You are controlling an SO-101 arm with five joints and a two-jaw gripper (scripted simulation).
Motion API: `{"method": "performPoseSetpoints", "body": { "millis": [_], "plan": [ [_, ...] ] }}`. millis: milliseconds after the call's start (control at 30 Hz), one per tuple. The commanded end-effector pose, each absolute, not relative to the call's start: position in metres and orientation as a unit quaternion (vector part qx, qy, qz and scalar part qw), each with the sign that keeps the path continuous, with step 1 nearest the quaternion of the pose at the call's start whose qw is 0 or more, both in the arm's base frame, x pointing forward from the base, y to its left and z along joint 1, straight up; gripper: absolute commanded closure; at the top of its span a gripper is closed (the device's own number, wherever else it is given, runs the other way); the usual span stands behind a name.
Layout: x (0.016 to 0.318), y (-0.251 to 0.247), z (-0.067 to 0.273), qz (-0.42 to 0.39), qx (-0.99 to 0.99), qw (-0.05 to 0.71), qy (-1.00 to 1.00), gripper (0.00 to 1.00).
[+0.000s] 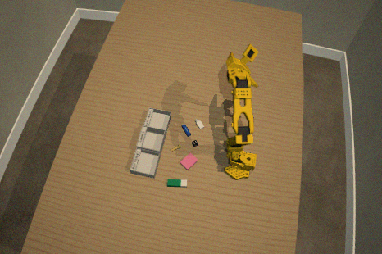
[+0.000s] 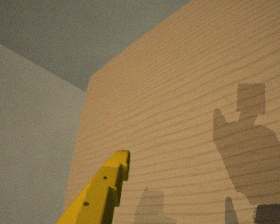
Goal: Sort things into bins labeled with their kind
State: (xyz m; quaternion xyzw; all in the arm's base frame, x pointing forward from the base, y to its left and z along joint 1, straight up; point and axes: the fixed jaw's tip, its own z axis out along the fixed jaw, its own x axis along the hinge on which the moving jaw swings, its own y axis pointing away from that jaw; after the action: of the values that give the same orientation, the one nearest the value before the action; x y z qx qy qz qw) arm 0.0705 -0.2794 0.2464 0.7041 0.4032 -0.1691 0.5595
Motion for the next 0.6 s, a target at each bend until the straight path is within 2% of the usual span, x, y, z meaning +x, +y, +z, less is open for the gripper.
{"method": "performPoseSetpoints", "body": {
  "millis": [0, 33, 567],
  "plan": [
    [0.077, -0.272, 0.255, -0.170, 0.687, 0.571, 0.415, 0.00],
    [0.074, -0.277, 0.244, -0.167, 0.701, 0.555, 0.415, 0.00],
    [0.104, -0.256, 0.214, -0.152, 0.674, 0.498, 0.524, 0.00]
  ]
}}
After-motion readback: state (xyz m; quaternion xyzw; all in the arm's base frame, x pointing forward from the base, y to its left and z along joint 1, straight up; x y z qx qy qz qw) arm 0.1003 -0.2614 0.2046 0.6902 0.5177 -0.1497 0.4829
